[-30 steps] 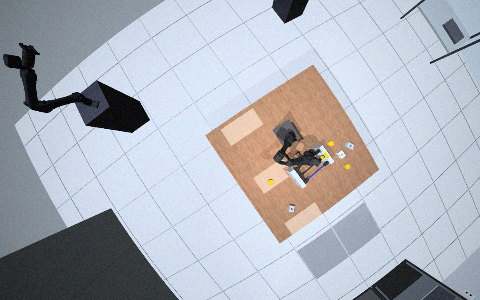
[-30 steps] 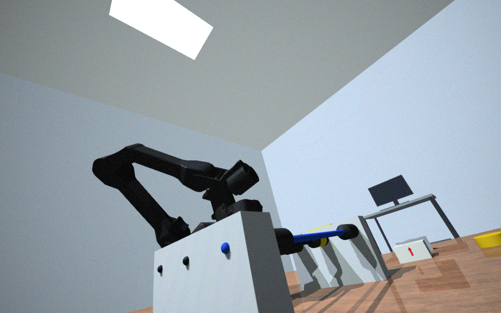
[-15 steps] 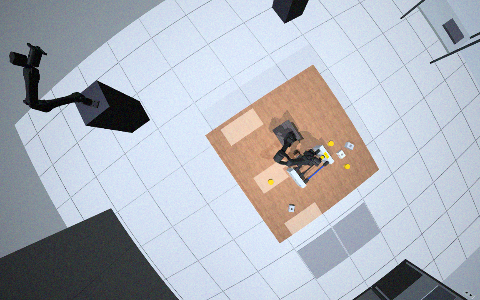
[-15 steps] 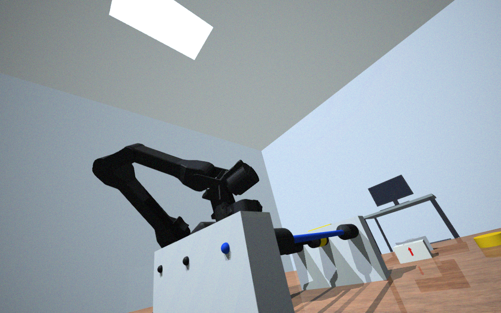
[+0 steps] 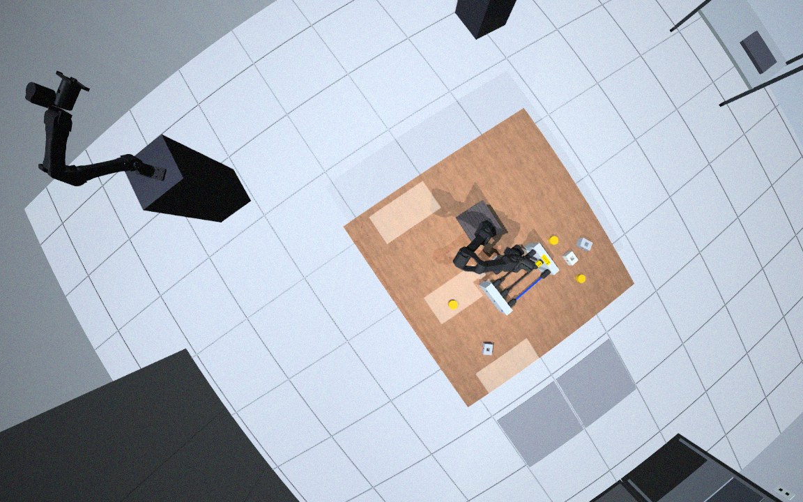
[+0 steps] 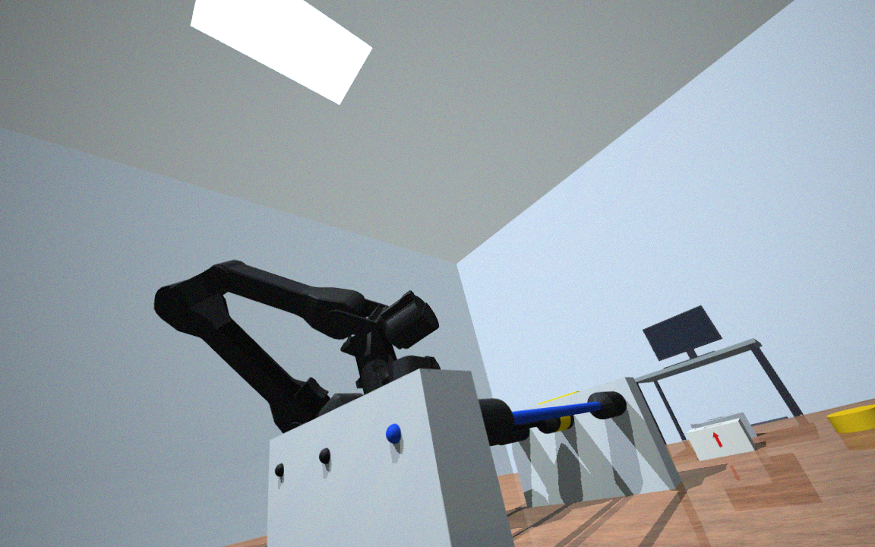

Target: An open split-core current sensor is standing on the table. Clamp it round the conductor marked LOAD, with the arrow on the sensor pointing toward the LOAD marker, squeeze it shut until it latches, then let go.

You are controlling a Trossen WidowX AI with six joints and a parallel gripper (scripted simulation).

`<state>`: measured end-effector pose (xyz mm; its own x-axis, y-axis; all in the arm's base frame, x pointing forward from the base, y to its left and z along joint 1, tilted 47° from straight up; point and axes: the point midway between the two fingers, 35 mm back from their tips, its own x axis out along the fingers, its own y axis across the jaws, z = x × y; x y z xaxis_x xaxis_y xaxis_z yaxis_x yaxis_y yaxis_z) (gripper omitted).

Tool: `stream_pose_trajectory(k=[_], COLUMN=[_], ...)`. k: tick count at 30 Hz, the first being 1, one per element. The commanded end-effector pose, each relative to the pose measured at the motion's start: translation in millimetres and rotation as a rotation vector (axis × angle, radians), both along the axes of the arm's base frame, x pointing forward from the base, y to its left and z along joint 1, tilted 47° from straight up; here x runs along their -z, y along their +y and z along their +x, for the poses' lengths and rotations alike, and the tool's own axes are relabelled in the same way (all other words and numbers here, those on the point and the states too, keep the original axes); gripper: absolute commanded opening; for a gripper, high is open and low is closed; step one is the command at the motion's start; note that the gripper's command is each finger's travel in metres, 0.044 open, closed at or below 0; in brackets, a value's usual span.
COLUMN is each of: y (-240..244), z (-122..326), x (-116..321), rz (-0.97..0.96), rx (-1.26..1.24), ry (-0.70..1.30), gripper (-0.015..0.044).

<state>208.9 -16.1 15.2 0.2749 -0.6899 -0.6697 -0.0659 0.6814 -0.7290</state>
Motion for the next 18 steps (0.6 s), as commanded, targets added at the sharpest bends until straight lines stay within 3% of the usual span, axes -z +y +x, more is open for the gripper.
stream_pose_trajectory(k=[1,7,18], y=[-1.7,-2.6,-3.3], z=[-21.5,-25.1,-22.5], x=[-1.1,-1.0,-0.4], rz=[0.005,0.004,-0.003], rx=[-0.002,-0.002,-0.002], ry=[-0.005,-0.005,0.004], gripper=[0.0000,0.0000,0.0289])
